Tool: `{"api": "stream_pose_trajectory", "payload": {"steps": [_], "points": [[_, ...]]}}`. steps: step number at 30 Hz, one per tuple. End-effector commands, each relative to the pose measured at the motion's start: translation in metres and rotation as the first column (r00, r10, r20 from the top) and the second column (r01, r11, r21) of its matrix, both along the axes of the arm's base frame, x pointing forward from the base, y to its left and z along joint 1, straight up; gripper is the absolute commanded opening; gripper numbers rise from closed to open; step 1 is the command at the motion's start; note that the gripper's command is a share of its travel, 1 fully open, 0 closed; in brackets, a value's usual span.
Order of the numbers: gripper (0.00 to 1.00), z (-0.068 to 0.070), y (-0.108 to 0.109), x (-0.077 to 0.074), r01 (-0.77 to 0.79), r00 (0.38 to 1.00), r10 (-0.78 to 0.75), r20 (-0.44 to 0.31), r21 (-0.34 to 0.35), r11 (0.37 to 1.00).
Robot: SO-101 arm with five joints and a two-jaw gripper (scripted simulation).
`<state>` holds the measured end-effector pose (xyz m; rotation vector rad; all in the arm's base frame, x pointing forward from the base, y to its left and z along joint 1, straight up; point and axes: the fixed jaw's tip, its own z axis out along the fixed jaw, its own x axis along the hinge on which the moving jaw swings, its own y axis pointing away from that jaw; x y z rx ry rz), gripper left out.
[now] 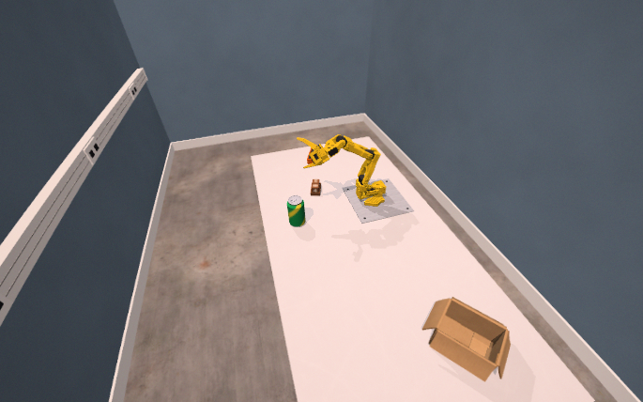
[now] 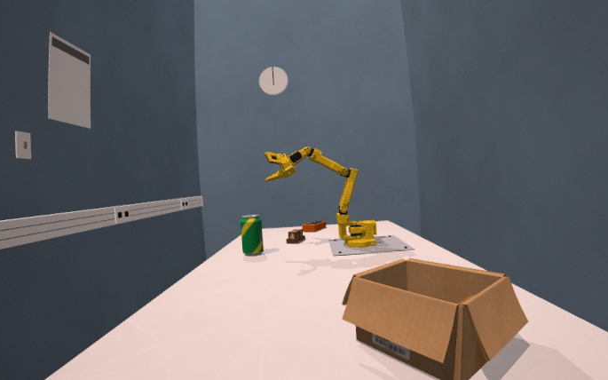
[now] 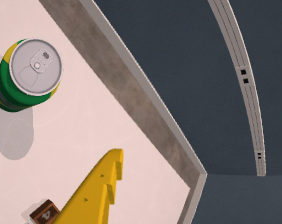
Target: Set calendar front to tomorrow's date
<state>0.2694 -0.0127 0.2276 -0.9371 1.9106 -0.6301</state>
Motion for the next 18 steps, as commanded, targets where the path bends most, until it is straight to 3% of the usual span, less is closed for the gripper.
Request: {"api": "stream_pose_trajectory", "payload": {"steps": [1,11,13,18], "points": [[0.67,-0.016,-0.013,-0.003,-0.047,0.996,0.036,-0.078,-0.14,0.989],[0.6,-0.048,-0.042,-0.016,-0.239,0.949,0.122,-0.291,-0.414,0.878],[0.6,-0.048,-0.042,-0.016,-0.239,0.949,0.122,-0.291,-0.414,0.878],[0.57,-0.062,-0.055,-0.024,-0.36,0.901,0.157,-0.405,-0.496,0.79]]}}
